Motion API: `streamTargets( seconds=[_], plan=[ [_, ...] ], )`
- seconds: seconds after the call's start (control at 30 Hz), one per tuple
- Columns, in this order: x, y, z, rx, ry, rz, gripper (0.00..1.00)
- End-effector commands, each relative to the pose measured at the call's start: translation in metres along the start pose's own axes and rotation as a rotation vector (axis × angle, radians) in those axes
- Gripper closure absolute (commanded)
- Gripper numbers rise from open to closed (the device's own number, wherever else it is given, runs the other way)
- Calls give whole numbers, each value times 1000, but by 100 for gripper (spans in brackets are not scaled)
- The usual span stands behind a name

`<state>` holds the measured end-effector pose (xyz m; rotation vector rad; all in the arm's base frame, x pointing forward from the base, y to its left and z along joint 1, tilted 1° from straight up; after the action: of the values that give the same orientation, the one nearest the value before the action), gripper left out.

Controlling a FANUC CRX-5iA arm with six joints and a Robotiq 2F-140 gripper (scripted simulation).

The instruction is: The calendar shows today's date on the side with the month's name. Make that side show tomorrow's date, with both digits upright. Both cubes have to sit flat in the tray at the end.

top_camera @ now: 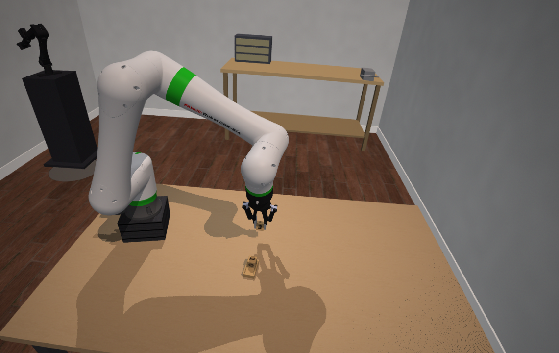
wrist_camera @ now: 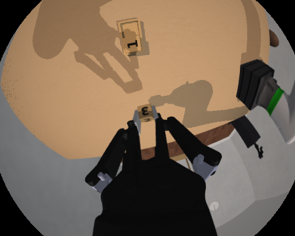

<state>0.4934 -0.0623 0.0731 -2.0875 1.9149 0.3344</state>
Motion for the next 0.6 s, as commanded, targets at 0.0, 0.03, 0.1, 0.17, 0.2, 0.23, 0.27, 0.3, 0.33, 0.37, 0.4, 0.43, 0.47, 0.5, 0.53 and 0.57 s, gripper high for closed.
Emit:
streamTargets(
  seconds=[0.0, 0.03, 0.1, 0.17, 0.2, 0.23, 0.27, 0.3, 0.33, 0.37, 0.4, 0.43, 0.47, 0.5, 0.53, 0.57],
  plan=[
    [10, 0, 0, 19, -127, -6, 75],
    [11, 0, -1, 25, -145, -8, 75],
    [13, 0, -1, 28, -153, -9, 75],
    [15, 0, -1, 28, -153, -9, 75],
    [15, 0, -1, 28, -153, -9, 75],
    [15, 0, -1, 28, -153, -9, 75],
    [16, 0, -1, 28, -158, -8, 75],
    [17, 1, 0, 27, -168, -8, 75],
    [18, 1, 1, 27, -184, -6, 75],
    [20, 2, 2, 27, -208, -5, 75],
    [22, 2, 3, 28, -236, -4, 75],
    [24, 3, 4, 31, -269, -4, 75],
    [27, 3, 5, 36, -302, -4, 75],
    [30, 3, 5, 42, -335, -5, 75],
    [32, 3, 5, 49, -364, -6, 75],
    [34, 3, 5, 56, -388, -8, 75]
  ],
)
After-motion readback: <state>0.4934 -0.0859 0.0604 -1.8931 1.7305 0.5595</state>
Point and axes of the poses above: the point where the finger pads meet when closed, its own z axis out along the fingers, its own y axis across the jaws, x = y × z, the point moved 7 cm from there along -z, back along the fingers, and after that the axes turned 8 degrees about -z, right-handed, at the moved point
